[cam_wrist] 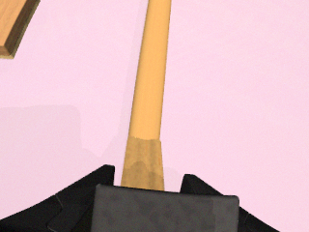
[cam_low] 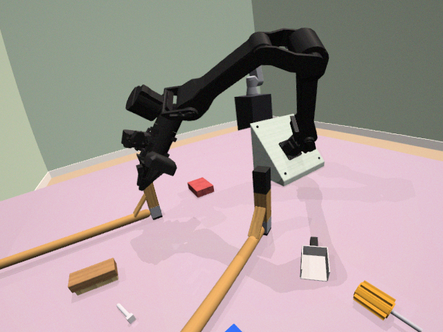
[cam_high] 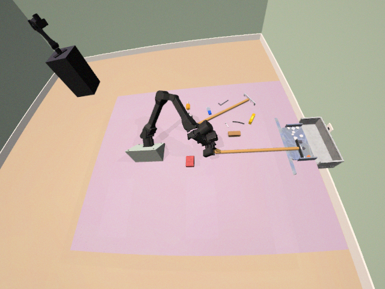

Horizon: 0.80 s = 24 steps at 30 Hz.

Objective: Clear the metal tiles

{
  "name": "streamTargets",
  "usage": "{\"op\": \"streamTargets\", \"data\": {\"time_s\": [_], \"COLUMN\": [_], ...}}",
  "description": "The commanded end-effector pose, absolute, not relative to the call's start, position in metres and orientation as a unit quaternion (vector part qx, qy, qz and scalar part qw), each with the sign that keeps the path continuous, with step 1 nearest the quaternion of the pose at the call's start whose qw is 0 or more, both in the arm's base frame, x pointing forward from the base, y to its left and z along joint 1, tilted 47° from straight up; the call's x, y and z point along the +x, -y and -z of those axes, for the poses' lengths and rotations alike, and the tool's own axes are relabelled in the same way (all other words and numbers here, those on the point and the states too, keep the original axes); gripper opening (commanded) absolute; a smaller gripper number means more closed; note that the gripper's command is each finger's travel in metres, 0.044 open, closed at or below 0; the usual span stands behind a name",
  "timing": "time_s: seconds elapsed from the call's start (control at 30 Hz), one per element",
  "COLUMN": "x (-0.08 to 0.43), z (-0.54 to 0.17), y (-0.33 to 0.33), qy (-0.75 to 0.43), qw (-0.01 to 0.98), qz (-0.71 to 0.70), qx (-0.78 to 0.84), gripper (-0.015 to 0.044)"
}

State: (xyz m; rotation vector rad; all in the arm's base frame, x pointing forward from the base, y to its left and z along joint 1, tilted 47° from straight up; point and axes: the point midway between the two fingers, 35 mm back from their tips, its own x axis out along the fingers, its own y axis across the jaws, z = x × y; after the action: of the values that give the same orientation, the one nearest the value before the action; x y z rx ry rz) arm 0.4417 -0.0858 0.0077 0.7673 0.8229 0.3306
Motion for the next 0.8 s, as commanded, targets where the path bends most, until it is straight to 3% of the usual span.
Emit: {"op": "streamTargets", "data": {"time_s": [0.0, 0.77], "x": [0.451, 0.488], "z": [-0.008, -0.011], "y": [0.089, 0.091], "qy": [-0.387, -0.386], "qw": [0.834, 0.835], "qz": [-0.152, -0.152], "qx": [0.361, 0.361], "gripper": [0.0000, 0.0000]}}
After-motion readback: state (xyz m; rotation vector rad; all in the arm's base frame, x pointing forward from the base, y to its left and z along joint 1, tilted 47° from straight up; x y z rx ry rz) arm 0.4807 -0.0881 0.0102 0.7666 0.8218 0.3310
